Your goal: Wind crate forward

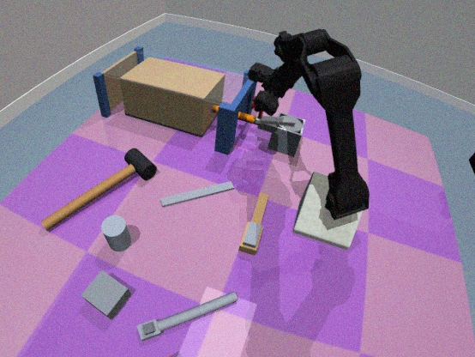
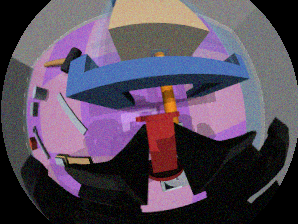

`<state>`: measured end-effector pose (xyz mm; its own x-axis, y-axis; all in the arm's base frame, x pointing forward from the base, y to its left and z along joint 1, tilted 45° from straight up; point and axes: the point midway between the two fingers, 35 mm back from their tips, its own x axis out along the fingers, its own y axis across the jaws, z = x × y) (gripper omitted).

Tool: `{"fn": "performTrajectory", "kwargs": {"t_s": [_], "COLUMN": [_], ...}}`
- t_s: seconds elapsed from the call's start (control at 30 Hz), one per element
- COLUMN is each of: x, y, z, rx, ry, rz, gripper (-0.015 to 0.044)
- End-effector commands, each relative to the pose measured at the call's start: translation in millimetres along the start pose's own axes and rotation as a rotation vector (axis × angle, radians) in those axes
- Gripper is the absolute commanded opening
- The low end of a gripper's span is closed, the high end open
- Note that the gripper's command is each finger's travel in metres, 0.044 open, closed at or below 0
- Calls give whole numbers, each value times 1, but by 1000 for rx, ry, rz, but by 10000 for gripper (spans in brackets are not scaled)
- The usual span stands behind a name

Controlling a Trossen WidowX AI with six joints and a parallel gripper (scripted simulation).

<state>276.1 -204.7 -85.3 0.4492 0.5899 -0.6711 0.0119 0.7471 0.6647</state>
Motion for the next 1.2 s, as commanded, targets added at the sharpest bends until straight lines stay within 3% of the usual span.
{"fn": "performTrajectory", "kwargs": {"t_s": [0.0,1.17], "x": [-1,-16], "y": [12,41], "z": [-8,-38], "rx": [30,33], "ry": [12,14], "rz": [22,23], "gripper": [0,0]}}
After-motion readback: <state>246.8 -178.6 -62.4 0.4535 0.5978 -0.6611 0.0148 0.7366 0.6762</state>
